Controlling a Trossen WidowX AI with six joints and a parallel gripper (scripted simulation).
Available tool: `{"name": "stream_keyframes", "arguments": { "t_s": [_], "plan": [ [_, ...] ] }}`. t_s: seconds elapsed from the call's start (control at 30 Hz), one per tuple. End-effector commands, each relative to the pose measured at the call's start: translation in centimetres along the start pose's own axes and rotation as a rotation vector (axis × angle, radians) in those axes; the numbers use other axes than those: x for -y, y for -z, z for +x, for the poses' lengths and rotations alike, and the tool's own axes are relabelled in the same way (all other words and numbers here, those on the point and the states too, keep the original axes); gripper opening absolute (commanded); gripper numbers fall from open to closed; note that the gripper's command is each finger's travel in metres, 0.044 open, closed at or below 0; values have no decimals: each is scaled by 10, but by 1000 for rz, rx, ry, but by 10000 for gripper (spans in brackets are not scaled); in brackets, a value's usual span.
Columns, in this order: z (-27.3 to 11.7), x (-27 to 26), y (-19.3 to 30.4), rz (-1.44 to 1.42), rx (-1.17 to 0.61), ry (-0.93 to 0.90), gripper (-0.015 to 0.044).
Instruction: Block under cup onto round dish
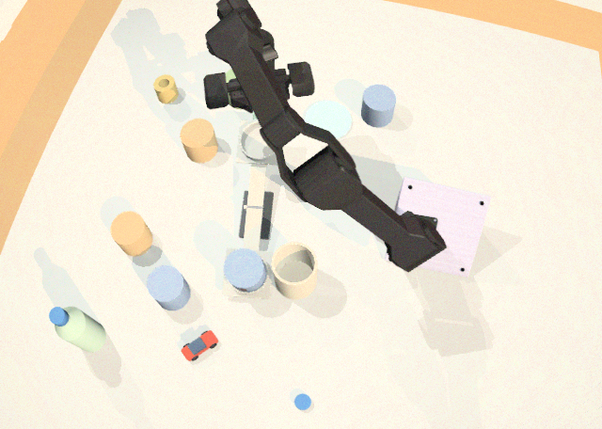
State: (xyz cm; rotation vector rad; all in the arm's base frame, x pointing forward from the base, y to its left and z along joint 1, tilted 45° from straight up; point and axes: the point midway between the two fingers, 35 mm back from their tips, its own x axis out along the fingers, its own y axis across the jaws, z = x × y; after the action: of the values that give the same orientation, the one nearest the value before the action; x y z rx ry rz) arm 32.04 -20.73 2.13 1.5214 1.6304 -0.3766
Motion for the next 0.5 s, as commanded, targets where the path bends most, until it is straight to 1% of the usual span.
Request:
{"name": "stream_keyframes", "arguments": {
  "t_s": [0.0,0.17,0.33,0.47],
  "plan": [
    [18,35,-21,4,-12,15,0],
    [49,87,-45,-17,-24,28,0],
    [83,138,-57,-35,-44,37,0],
    [88,145,-58,-37,-47,37,0]
  ]
}}
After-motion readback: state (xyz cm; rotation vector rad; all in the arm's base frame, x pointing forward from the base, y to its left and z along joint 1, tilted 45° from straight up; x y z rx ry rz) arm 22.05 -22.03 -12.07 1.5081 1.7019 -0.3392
